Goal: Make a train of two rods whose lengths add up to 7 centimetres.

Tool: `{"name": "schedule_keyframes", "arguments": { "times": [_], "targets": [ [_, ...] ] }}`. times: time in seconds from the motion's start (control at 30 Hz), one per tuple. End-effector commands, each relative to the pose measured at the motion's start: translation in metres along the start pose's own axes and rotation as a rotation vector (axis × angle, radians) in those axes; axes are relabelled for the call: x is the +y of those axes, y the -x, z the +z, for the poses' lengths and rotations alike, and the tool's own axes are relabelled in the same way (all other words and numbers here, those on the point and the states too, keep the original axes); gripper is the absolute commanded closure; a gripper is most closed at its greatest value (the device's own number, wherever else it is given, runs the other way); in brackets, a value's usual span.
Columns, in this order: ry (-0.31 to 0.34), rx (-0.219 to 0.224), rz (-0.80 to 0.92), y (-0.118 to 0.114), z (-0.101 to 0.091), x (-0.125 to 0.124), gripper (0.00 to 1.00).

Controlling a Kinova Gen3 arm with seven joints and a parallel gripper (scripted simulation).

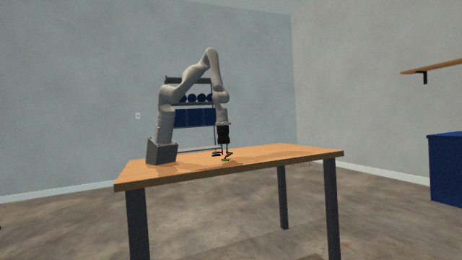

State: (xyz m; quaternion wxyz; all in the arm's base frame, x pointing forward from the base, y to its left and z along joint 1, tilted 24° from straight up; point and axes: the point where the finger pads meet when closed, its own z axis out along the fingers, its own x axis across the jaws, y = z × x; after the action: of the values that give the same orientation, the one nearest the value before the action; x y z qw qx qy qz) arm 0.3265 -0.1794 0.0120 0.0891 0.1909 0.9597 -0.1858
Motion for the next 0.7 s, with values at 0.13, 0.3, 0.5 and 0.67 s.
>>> {"name": "schedule_keyframes", "arguments": {
  "times": [0.13, 0.3, 0.5, 0.67],
  "targets": [
    [0.004, -0.003, -0.001, 0.001, -0.005, 0.002, 0.46],
    [0.003, -0.003, -0.001, 0.001, -0.013, 0.002, 0.46],
    [0.003, -0.003, -0.001, 0.001, -0.027, 0.002, 0.46],
    [0.003, -0.002, -0.001, 0.001, -0.036, 0.002, 0.46]
  ]
}}
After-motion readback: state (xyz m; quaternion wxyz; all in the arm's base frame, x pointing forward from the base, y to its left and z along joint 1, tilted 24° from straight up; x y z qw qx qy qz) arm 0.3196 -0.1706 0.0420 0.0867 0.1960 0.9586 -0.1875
